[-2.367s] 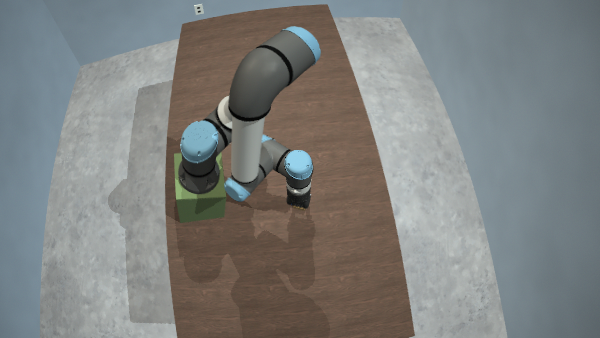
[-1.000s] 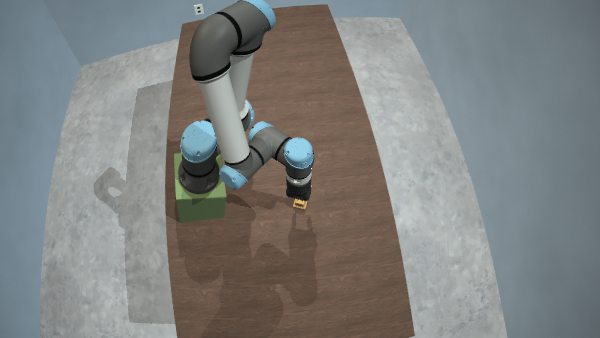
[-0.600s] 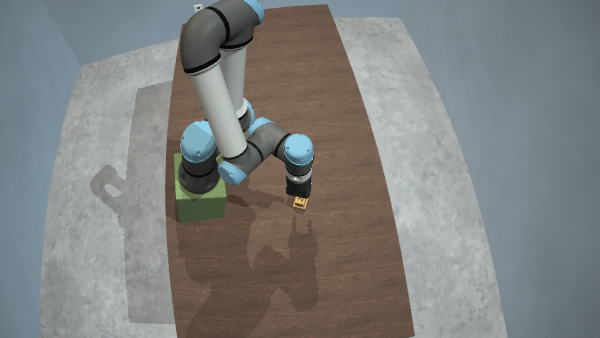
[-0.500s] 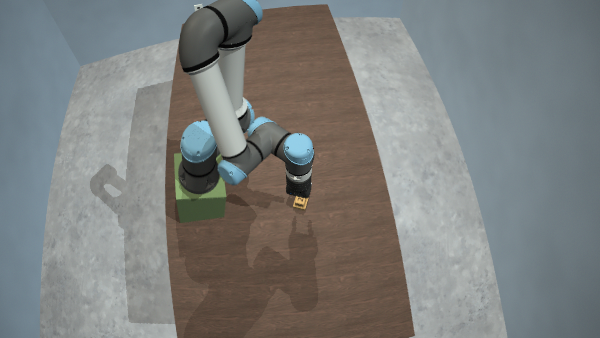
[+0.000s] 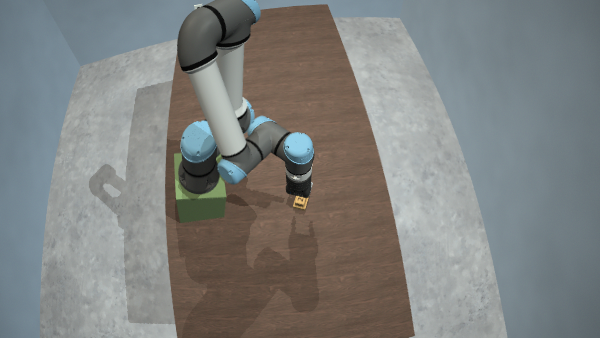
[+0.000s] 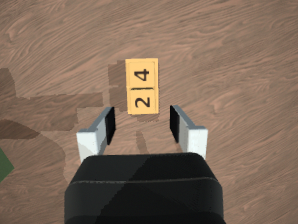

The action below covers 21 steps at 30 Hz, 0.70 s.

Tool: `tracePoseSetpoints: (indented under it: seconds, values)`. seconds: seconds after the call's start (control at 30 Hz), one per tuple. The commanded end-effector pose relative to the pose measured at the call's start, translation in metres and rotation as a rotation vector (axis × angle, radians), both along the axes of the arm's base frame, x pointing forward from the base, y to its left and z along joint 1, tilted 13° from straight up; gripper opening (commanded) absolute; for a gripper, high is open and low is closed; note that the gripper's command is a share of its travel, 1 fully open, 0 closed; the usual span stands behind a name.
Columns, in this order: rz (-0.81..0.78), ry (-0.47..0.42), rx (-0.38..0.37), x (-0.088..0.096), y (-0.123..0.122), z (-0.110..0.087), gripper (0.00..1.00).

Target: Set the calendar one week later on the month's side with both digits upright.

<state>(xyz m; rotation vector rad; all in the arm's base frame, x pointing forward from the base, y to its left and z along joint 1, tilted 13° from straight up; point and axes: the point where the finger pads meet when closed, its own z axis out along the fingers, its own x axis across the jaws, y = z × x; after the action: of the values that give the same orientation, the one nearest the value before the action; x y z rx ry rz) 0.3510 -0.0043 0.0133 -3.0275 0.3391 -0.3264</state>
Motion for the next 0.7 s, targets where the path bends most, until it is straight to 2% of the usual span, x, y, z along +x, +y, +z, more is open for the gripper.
tracePoseSetpoints:
  seconds: [0.0, 0.67]
  values:
    - [0.000, -0.001, 0.000, 0.0002, -0.0002, 0.0003, 1.00]
    - [0.000, -0.001, 0.000, -0.0006, -0.0004, 0.0042, 1.00]
